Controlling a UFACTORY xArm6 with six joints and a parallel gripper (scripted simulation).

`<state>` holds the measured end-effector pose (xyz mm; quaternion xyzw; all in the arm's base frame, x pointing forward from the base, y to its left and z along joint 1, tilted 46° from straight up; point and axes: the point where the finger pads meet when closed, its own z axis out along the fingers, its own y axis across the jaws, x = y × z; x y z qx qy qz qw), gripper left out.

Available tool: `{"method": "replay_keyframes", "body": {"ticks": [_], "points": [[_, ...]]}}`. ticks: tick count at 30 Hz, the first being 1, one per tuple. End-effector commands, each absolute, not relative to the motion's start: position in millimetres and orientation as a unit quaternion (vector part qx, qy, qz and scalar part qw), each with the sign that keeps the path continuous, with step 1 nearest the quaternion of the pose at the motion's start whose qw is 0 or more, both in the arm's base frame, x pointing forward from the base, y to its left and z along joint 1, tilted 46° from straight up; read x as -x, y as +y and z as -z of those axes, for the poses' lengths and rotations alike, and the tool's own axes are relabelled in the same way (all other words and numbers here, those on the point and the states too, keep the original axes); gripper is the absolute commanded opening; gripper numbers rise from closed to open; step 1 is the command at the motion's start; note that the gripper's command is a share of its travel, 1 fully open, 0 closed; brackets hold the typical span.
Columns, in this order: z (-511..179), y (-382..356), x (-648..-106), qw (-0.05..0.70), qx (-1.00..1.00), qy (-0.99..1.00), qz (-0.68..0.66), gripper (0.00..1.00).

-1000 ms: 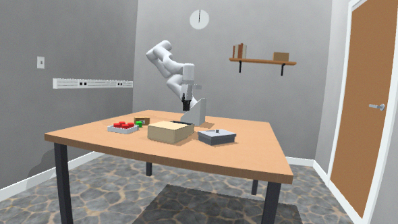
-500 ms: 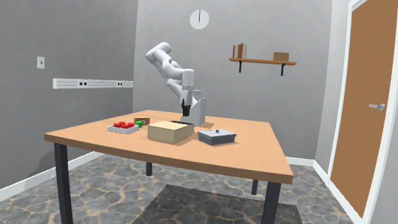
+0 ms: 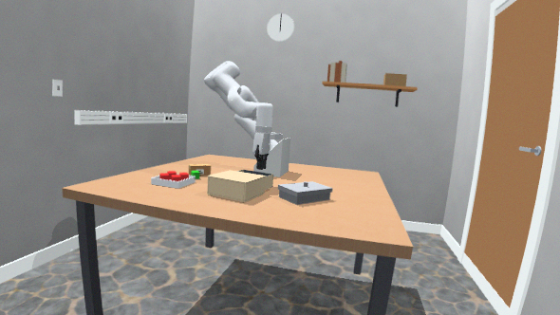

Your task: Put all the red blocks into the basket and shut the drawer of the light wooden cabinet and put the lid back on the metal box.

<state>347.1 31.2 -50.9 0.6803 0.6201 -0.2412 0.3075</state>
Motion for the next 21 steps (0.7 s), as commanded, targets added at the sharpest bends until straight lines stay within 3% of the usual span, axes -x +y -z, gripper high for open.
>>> {"method": "replay_keyframes", "body": {"ticks": [1, 21], "points": [[54.3, 28.5, -348.8, 0.308, -0.680, 0.620, 0.239, 0.24], [55.9, 27.0, -349.3, 0.308, -0.680, 0.620, 0.239, 0.24]]}}
